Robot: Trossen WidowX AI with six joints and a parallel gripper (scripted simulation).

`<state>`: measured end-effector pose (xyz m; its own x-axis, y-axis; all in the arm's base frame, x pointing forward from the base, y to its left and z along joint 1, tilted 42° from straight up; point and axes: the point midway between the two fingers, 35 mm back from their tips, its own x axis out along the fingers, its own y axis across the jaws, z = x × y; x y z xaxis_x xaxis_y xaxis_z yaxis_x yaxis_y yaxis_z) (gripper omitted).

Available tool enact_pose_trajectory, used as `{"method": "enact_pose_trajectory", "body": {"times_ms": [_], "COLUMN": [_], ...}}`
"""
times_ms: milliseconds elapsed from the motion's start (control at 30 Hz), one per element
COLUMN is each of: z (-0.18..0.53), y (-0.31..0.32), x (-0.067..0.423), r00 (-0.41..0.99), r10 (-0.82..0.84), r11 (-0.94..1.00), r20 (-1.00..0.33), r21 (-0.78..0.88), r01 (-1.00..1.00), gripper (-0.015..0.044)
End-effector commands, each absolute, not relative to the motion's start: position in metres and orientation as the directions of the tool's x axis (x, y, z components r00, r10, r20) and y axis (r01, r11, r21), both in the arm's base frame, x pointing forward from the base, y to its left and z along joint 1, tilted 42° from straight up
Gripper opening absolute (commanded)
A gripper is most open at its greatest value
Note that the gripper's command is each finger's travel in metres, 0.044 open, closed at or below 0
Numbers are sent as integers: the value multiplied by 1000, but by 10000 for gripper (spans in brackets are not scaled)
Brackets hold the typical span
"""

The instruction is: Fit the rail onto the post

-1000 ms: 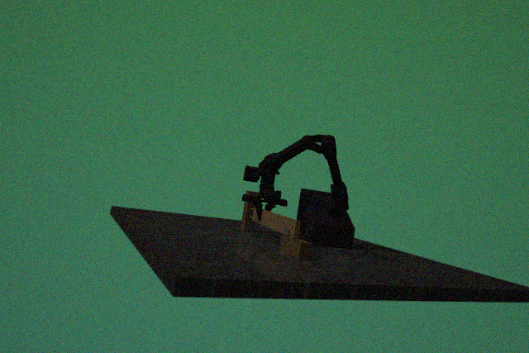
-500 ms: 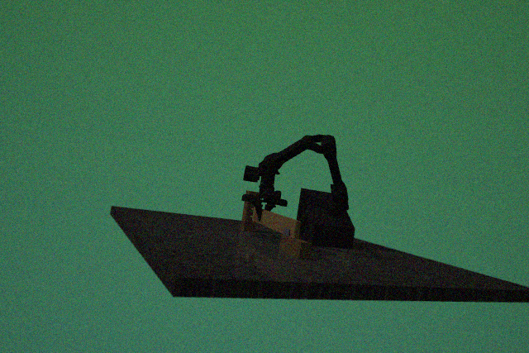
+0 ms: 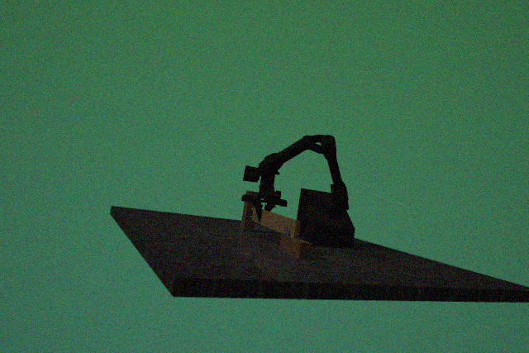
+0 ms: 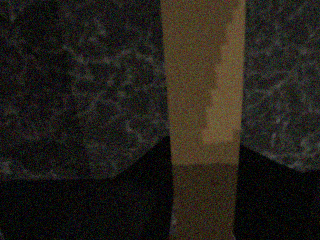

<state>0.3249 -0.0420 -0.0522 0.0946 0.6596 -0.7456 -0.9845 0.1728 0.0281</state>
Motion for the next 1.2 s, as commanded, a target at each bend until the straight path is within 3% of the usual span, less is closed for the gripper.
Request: {"method": "enact_pose_trajectory", "body": {"times_ms": [0, 1167], "z": [-52, -46], "y": [-45, -43], "x": [326, 326], "r00": [104, 104], "r10": [657, 657], "r11": [180, 180], "r20": [-747, -747], "r21": [22, 22], "r01": [-983, -983], "gripper": [0, 0]}}
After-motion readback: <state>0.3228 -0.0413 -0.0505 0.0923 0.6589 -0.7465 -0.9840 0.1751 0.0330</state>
